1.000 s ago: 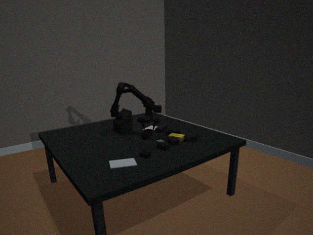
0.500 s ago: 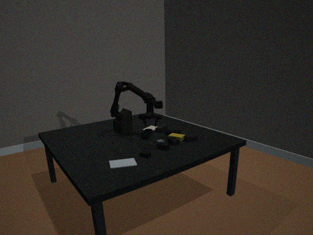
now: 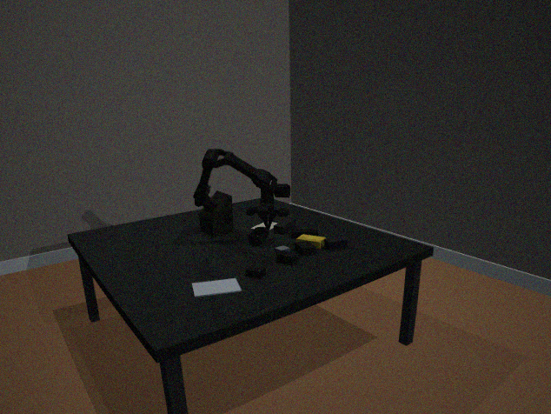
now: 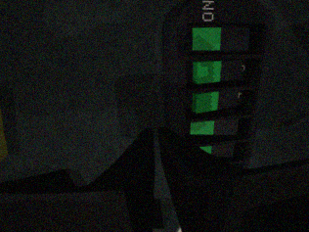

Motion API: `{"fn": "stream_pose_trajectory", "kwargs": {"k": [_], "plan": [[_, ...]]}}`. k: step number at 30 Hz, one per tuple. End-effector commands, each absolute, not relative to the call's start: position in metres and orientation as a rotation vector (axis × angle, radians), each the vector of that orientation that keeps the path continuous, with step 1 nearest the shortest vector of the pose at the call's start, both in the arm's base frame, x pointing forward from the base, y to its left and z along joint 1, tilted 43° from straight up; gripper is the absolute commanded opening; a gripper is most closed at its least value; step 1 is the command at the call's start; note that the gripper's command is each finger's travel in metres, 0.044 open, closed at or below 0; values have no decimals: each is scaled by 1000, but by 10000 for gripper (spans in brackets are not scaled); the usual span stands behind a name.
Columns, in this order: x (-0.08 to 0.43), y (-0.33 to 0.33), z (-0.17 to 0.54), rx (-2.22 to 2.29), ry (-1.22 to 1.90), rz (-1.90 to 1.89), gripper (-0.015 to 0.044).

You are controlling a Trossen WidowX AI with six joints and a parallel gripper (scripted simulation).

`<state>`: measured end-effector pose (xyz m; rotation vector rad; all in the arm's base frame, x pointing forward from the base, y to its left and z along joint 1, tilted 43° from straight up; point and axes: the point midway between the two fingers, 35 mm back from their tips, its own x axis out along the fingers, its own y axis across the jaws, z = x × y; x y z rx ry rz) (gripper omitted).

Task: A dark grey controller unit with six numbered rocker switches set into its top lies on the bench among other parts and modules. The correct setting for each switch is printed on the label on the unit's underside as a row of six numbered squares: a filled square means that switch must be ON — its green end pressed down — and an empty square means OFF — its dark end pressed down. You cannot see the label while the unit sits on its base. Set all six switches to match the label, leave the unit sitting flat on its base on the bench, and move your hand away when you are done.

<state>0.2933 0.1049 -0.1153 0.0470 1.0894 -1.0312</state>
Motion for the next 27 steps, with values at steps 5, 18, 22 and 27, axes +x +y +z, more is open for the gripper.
{"fn": "stream_pose_trajectory", "kwargs": {"k": [5, 18, 22, 27], "plan": [[294, 104, -115, 41, 1088, -1032, 0], [294, 106, -113, 48, 1089, -1032, 26], [290, 137, -81, 49, 1091, -1031, 131], [290, 138, -78, 49, 1091, -1031, 210]]}}
